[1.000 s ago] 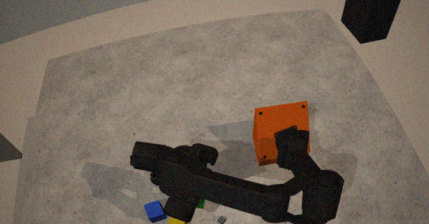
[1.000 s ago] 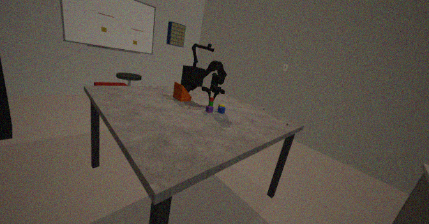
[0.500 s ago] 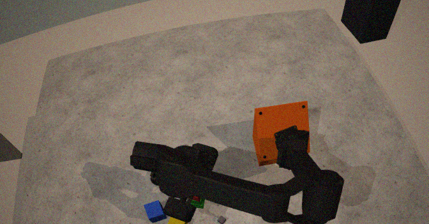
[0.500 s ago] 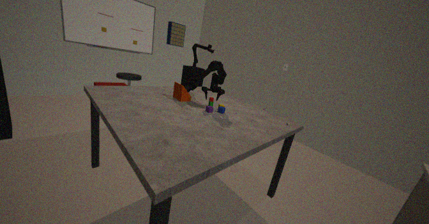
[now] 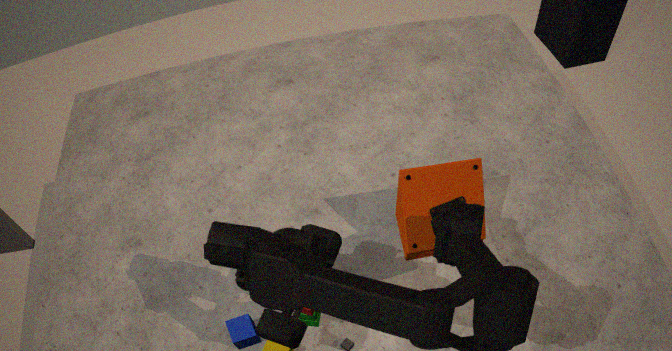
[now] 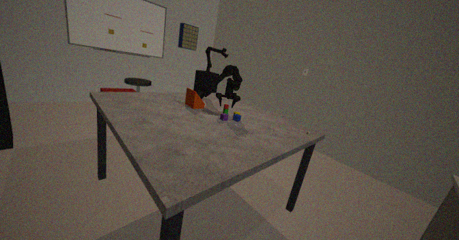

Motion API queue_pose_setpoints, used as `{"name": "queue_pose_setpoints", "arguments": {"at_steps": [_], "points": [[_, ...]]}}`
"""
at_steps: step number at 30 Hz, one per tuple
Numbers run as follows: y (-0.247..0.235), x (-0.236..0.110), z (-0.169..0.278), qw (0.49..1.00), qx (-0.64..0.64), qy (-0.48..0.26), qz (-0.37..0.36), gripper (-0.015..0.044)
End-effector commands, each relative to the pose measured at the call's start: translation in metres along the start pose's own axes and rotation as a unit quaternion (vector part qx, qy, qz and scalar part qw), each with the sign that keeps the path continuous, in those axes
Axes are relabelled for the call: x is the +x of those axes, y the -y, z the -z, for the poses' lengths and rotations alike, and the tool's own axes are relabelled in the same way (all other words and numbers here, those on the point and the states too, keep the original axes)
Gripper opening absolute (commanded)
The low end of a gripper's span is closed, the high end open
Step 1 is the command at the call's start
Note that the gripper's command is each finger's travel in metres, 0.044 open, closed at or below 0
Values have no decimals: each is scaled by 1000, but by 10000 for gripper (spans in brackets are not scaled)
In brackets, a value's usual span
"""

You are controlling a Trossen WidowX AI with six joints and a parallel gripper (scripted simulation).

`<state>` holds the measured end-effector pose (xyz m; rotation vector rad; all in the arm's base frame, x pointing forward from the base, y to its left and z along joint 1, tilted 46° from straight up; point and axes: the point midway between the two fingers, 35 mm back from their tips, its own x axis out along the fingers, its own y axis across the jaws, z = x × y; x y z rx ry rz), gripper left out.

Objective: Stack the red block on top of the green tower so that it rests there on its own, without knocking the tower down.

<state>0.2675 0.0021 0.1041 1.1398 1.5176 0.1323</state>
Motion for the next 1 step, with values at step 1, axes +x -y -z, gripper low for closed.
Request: {"name": "queue_pose_setpoints", "arguments": {"at_steps": [1], "points": [[0,0,0,1000,0,0,0,440]]}}
